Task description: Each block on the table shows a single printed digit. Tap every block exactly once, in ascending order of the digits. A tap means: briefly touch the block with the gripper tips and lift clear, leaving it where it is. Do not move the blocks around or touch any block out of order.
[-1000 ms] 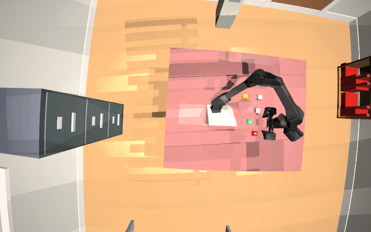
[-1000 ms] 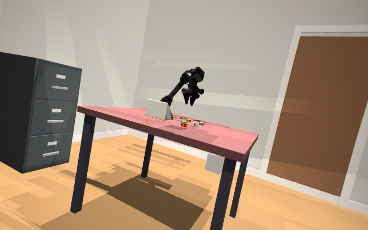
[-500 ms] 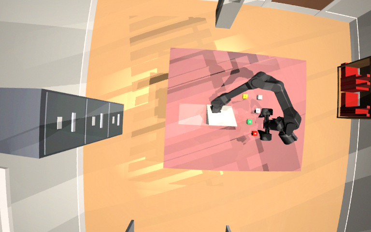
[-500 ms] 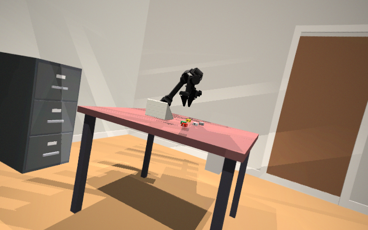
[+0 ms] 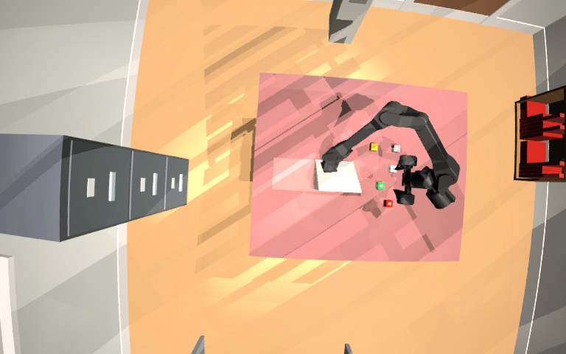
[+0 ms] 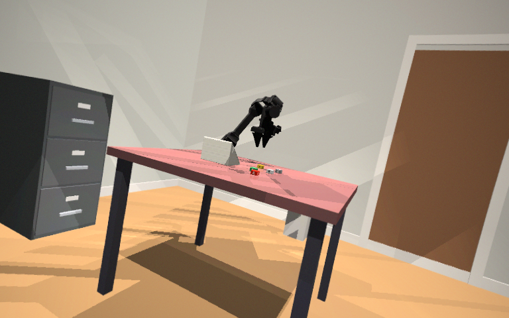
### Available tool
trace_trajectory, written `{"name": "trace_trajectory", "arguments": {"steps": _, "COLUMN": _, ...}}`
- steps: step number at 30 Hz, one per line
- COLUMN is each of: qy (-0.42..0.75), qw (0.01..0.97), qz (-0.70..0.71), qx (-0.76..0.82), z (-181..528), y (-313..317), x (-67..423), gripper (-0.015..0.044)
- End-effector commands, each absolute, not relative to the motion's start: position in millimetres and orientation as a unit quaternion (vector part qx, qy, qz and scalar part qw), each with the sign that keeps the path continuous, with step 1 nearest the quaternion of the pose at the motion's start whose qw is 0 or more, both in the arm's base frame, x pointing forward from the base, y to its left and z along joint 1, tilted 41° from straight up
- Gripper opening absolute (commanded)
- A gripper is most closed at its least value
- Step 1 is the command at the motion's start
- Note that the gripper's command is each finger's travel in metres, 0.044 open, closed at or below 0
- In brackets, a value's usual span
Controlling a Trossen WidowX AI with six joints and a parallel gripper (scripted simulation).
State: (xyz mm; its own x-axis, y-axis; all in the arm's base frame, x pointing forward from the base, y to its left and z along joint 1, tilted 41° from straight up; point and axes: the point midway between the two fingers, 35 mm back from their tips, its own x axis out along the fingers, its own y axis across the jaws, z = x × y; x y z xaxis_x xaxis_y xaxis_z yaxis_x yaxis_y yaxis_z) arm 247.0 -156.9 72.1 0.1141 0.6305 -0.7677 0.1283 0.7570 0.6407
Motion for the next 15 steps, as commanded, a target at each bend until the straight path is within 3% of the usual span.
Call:
{"name": "trace_trajectory", "arguments": {"steps": 1, "qy": 0.639, "qw": 0.687, "qz": 0.188, "qx": 0.292, "z": 113.2, "y": -109.6, "x": 246.5, "gripper": 0.0400}}
{"name": "trace_trajectory", "arguments": {"steps": 8, "qy": 0.638, "qw": 0.684, "qz": 0.193, "qx": 0.297, "z": 163.3, "y": -36.1, "x": 222.6, "gripper": 0.0400}}
{"name": "trace_trajectory", "arguments": {"steps": 15, "qy": 0.638, "qw": 0.683, "qz": 0.193, "qx": 0.298, "z": 164.3, "y": -34.3, "x": 221.7, "gripper": 0.0400}}
